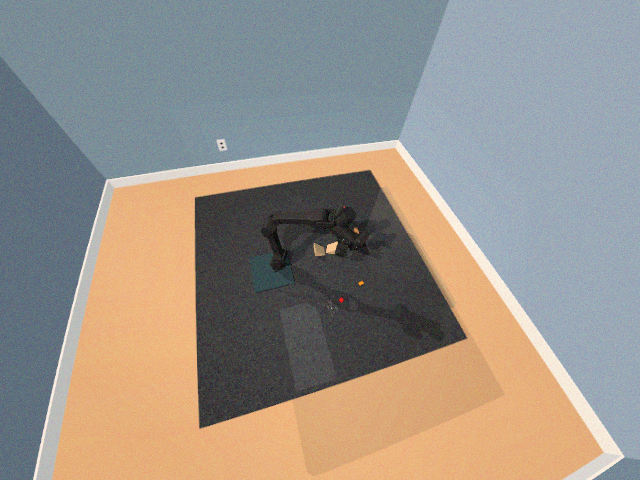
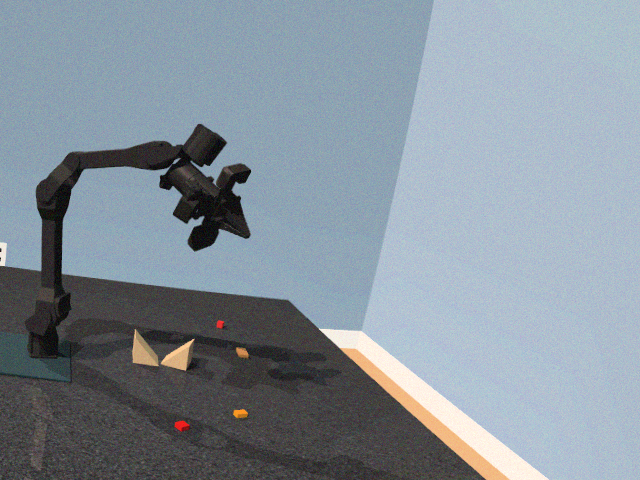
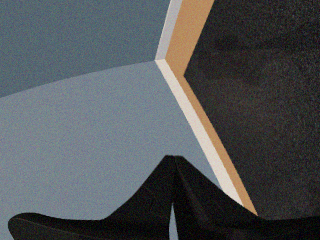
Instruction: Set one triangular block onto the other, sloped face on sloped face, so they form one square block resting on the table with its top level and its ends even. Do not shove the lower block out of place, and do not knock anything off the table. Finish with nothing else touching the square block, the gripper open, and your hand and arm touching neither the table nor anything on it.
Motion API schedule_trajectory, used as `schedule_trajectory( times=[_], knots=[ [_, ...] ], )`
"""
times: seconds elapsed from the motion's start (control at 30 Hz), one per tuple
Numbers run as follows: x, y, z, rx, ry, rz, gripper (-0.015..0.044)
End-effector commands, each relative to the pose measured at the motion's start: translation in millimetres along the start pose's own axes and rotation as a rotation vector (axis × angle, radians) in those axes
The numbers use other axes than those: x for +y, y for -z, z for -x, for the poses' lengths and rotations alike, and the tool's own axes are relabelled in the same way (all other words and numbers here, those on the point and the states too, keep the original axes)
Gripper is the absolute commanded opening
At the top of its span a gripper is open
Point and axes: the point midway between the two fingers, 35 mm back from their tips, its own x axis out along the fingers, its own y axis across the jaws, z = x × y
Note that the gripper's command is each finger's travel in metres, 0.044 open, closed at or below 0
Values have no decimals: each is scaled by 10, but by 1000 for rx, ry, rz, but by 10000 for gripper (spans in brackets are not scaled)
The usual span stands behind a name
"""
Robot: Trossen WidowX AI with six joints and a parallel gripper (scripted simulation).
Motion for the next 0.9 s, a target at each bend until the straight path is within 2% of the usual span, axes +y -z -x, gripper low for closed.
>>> schedule_trajectory(
  times=[0.0, 0.27, 0.57, 0.63, 0.87],
  knots=[
    [-565, 190, -187, 40, 183, 89, 0],
    [-1869, 459, -283, 105, 597, 280, 0],
    [-3216, 440, 110, 122, 1080, 496, 0],
    [-3368, 411, 194, 118, 1144, 523, 0],
    [-3408, 405, 192, 117, 1152, 527, 0]
  ],
)
